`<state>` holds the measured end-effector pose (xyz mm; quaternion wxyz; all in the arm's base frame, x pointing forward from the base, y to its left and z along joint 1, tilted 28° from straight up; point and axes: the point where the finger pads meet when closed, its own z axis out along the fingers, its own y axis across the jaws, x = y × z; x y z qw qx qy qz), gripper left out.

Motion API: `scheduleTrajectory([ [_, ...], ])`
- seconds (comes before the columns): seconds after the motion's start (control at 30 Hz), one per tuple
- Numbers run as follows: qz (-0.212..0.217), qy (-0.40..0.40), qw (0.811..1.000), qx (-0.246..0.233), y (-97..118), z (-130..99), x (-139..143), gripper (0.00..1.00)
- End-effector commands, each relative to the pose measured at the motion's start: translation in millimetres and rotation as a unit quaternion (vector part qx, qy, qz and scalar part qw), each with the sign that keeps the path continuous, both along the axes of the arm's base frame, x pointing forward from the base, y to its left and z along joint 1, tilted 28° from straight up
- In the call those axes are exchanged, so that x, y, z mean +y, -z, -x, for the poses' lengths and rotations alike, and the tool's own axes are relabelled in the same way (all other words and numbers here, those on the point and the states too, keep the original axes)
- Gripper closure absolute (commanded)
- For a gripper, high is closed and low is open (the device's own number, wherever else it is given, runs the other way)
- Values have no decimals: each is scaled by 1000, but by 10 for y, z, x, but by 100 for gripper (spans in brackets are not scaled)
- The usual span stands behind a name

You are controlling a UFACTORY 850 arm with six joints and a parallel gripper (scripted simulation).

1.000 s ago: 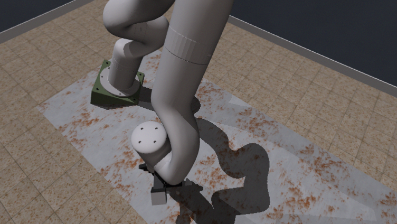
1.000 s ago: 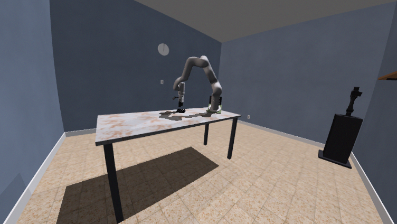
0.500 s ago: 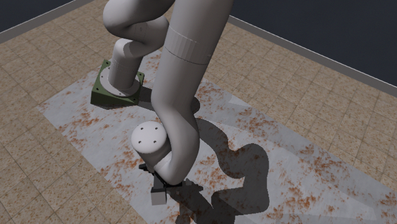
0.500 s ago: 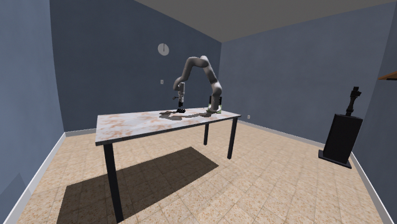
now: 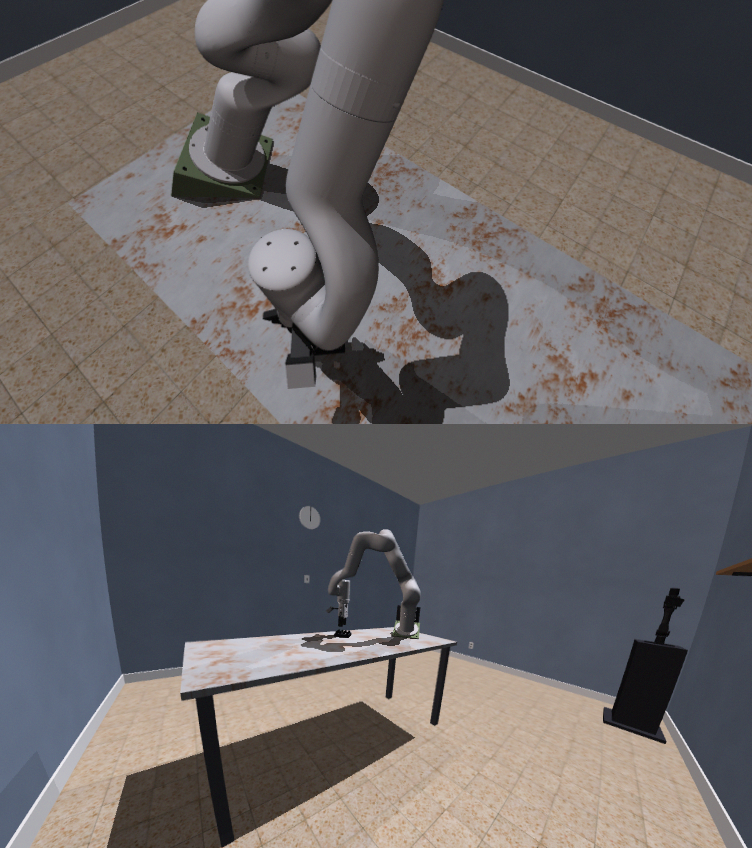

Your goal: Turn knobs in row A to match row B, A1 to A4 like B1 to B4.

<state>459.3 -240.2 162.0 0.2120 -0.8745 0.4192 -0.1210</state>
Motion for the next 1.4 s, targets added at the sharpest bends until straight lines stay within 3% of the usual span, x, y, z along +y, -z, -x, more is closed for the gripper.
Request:
scheduleTrajectory([
  [0.0,1,0,1000,-1,-7,-4,-6,0],
  [0.67,1,0,1000,-1,-5,20,23,0],
  [1.37,0,0,1000,-1,14,250,301,0],
])
